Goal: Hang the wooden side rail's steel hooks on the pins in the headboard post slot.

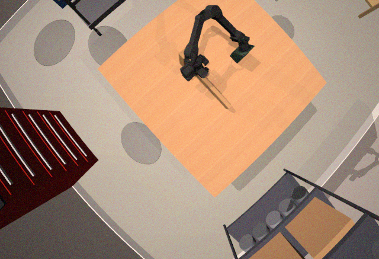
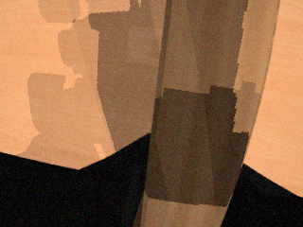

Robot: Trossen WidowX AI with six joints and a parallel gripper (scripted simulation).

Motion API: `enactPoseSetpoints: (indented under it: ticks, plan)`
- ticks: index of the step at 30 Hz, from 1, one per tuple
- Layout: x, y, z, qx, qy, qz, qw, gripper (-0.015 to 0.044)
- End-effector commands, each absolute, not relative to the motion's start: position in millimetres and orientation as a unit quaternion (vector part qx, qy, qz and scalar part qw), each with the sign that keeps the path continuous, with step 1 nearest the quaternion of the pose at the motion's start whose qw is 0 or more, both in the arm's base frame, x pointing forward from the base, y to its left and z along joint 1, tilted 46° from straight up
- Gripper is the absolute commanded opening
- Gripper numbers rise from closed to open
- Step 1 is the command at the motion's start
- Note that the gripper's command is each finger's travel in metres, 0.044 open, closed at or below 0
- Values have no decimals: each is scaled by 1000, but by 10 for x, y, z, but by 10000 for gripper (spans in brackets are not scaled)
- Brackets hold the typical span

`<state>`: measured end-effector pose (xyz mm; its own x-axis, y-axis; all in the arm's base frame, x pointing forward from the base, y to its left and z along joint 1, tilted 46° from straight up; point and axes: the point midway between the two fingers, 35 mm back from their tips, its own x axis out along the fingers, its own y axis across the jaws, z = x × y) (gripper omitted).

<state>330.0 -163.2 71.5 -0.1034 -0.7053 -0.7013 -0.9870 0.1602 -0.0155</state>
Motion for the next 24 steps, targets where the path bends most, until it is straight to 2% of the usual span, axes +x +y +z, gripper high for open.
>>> enactPoseSetpoints:
  ticks: [1,24]
  plan:
    - [3301,-1631,734,-604,701,240,292,0]
    - [3298,-1648,753,-604,702,240,292,0]
